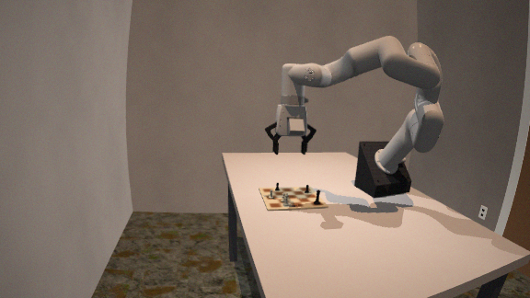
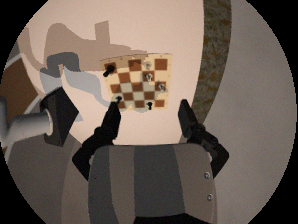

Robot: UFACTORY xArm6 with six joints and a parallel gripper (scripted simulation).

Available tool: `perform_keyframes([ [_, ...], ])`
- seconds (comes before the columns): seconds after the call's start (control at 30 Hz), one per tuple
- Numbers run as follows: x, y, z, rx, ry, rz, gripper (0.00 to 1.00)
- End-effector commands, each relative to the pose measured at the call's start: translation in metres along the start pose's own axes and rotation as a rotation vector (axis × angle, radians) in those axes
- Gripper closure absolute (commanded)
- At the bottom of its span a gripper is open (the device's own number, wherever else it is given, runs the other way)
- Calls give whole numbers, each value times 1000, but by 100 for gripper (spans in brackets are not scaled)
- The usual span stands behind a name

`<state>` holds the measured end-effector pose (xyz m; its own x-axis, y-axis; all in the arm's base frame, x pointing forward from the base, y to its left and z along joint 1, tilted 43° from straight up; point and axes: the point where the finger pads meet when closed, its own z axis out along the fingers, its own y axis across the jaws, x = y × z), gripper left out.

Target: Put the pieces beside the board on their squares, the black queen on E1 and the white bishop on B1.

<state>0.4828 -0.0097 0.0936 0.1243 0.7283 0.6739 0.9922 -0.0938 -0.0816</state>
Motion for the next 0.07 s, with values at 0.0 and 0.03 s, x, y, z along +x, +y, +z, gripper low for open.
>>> perform_keyframes([
  [0.0, 0, 1, -2, -4, -1, -1, 0],
  [0.03, 0, 1, -2, -4, -1, -1, 0],
])
